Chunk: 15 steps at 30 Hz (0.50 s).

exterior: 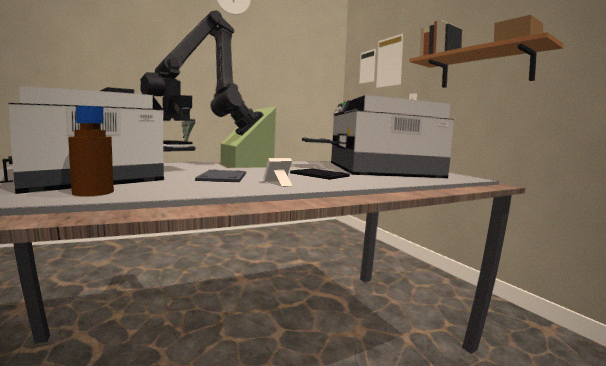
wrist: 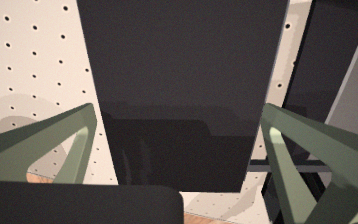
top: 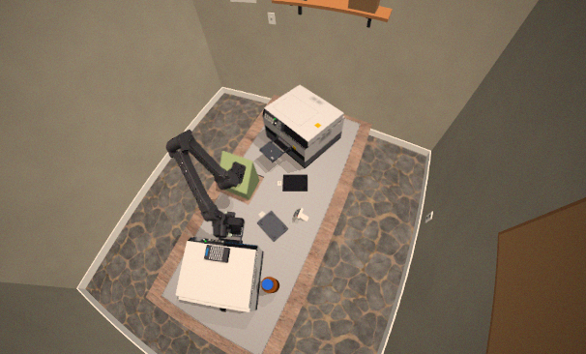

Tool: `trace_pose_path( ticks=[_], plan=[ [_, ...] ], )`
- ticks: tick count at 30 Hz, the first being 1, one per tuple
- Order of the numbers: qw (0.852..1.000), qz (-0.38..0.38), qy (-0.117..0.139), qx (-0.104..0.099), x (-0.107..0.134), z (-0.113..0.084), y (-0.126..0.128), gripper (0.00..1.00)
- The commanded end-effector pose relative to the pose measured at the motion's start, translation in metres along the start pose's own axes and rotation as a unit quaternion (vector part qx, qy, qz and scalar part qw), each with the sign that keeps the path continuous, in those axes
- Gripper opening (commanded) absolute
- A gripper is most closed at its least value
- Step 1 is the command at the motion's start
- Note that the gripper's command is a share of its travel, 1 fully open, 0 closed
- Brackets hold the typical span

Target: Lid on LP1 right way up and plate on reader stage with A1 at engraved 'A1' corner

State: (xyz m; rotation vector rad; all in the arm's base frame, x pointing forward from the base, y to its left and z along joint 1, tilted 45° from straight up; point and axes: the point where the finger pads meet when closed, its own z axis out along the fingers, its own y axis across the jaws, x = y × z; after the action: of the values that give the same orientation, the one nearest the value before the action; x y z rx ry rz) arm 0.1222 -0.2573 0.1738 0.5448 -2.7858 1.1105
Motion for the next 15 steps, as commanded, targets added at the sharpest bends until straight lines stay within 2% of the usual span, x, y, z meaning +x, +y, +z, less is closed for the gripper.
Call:
trace_pose_path(
  ticks=[1, 7, 8, 15],
  plan=[
    [1.0, 0.015, 0.001, 0.012, 0.003, -0.0087, -0.0185, 1.0],
    [1.0, 0.015, 0.001, 0.018, 0.0035, -0.008, -0.022, 1.0],
    [1.0, 0.015, 0.001, 0.018, 0.0035, -0.008, -0.022, 0.85],
    [1.0, 0.015, 0.001, 0.018, 0.0035, -0.008, -0.022, 0.85]
  ],
)
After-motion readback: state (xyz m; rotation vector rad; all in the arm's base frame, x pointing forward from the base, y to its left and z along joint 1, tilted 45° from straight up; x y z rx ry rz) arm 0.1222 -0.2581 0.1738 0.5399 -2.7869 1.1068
